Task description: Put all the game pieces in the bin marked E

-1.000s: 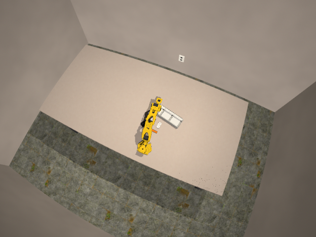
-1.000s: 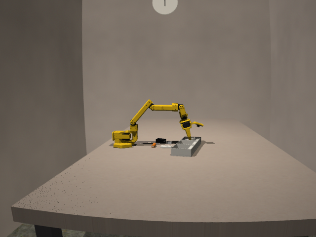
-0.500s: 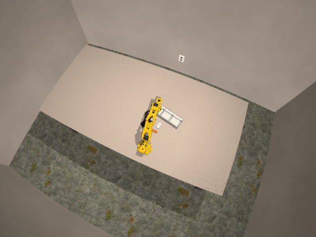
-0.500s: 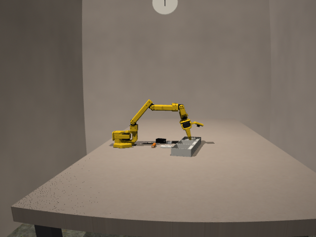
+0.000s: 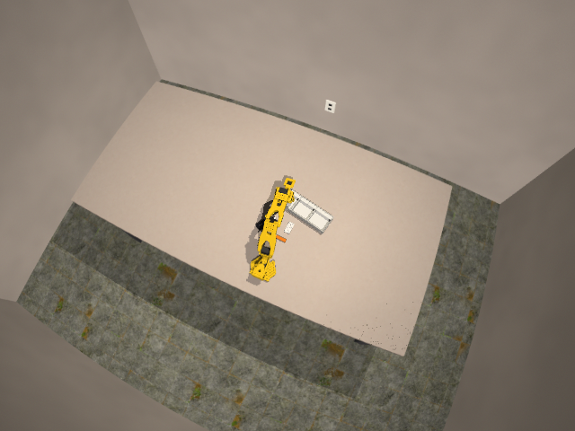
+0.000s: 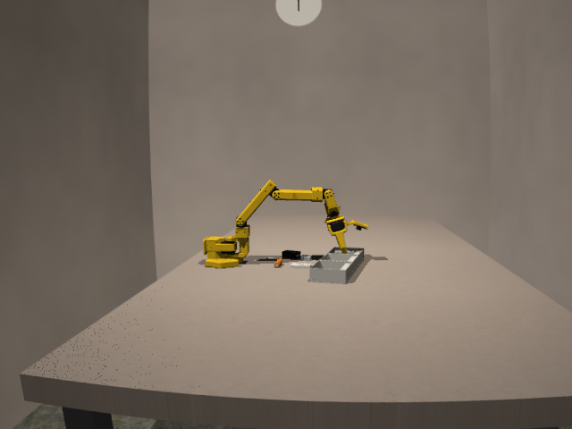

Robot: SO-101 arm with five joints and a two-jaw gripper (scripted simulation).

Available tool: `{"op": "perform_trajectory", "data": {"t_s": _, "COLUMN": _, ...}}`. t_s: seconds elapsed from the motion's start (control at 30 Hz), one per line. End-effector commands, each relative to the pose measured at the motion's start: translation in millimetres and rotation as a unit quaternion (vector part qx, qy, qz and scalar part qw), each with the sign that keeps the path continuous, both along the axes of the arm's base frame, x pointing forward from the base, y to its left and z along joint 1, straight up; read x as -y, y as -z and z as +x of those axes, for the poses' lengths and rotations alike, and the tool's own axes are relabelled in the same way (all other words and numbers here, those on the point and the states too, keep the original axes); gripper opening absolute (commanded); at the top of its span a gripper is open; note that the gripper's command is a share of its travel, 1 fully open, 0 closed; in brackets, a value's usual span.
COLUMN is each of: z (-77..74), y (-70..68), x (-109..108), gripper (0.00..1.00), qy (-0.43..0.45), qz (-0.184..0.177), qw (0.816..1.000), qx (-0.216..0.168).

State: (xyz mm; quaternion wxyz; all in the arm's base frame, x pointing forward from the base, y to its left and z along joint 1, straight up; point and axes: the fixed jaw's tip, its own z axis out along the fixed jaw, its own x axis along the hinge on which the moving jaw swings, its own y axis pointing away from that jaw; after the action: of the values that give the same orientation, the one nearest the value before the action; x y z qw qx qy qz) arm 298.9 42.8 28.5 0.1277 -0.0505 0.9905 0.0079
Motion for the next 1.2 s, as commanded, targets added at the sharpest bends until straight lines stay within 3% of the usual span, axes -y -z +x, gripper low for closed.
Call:
{"op": "perform_trajectory", "data": {"t_s": 0.0, "z": 6.7, "y": -15.9, "x": -3, "gripper": 0.23, "qy": 0.002, "qz": 0.006, "qw": 0.999, "qx": 0.035}}
{"op": "perform_trajectory", "data": {"t_s": 0.4, "z": 6.4, "y": -18.8, "x": -3, "gripper": 0.23, "qy": 0.002, "qz": 0.006, "qw": 0.999, "qx": 0.035}}
{"op": "perform_trajectory", "data": {"t_s": 0.97, "z": -2.5, "y": -56.5, "x": -1, "gripper": 0.23, "qy": 0.002, "qz": 0.006, "qw": 0.999, "qx": 0.034}}
{"op": "perform_trajectory", "data": {"t_s": 1.17, "z": -5.4, "y": -63.7, "x": -1, "gripper": 0.23, "qy": 0.002, "qz": 0.006, "qw": 0.999, "qx": 0.034}}
